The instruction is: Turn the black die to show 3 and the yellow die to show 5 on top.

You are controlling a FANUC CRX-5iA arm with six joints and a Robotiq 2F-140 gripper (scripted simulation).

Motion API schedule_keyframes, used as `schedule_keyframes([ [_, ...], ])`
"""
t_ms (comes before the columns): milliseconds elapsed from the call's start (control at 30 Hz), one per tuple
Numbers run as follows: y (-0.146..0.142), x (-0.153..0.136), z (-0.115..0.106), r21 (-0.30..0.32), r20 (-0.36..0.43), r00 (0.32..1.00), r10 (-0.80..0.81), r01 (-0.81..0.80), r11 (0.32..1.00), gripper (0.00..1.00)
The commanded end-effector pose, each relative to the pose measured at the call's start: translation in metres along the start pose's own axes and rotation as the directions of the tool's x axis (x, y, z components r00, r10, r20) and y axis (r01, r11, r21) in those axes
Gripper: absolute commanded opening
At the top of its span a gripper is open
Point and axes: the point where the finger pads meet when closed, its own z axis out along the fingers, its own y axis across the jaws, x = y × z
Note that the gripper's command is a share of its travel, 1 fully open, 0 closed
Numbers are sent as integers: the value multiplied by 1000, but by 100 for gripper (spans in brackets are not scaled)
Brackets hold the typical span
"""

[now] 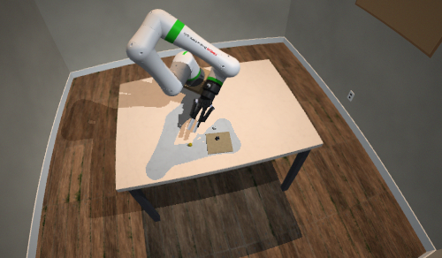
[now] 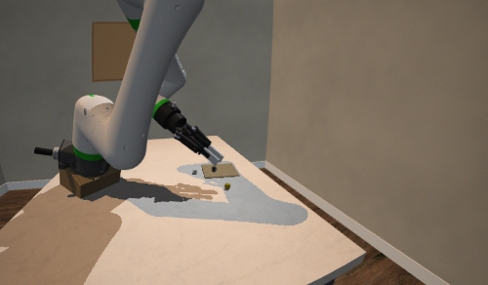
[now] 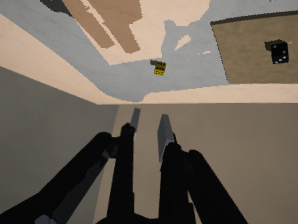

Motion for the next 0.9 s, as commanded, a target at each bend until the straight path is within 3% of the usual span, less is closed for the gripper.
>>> schedule_keyframes([
  [0, 0, -8, 5, 3, -153, 988, -5, 5, 1000, 19],
  [100, 0, -14, 7, 0, -227, 974, -5, 5, 1000, 19],
  [167, 0, -14, 7, 0, -227, 974, -5, 5, 1000, 19],
  [233, 0, -19, 10, 0, -304, 953, -5, 5, 1000, 19],
  [600, 1, -36, 17, 0, -522, 853, -6, 7, 1000, 19],
  [767, 2, -42, 19, -4, -565, 825, -4, 2, 1000, 19],
  [867, 1, -48, 22, -1, -643, 766, -5, 6, 1000, 19],
])
